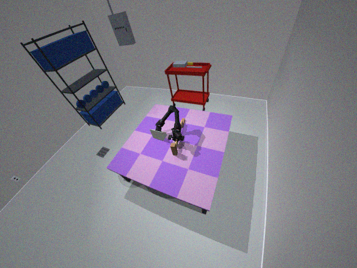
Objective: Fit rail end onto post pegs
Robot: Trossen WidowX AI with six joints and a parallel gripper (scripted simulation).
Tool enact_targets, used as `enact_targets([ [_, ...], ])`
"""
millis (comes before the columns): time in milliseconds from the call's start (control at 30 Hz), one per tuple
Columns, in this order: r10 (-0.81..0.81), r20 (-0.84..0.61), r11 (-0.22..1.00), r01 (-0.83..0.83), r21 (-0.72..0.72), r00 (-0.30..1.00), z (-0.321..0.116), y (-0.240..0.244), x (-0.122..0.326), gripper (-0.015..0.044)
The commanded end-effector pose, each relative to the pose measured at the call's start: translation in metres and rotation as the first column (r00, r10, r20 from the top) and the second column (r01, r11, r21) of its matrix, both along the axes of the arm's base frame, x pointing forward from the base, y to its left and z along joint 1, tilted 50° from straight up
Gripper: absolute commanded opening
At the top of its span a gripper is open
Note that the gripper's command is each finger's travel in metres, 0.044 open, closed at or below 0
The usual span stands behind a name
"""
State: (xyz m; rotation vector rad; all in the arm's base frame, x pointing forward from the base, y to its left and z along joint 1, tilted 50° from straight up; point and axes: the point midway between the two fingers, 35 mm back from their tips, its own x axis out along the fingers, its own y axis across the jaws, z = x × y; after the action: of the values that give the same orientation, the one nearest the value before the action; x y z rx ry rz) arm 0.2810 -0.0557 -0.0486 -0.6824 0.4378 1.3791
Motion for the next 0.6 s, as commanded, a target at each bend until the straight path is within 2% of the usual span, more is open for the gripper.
enact_targets([
  [0, -0.004, 0.007, 1.000, 0.004, -0.003, 1.000, -0.0001, -0.0038, 0.0020, 0.0000],
  [567, -0.004, 0.007, 1.000, 0.004, -0.003, 1.000, -0.0038, -0.0070, 0.0026, 0.0000],
])
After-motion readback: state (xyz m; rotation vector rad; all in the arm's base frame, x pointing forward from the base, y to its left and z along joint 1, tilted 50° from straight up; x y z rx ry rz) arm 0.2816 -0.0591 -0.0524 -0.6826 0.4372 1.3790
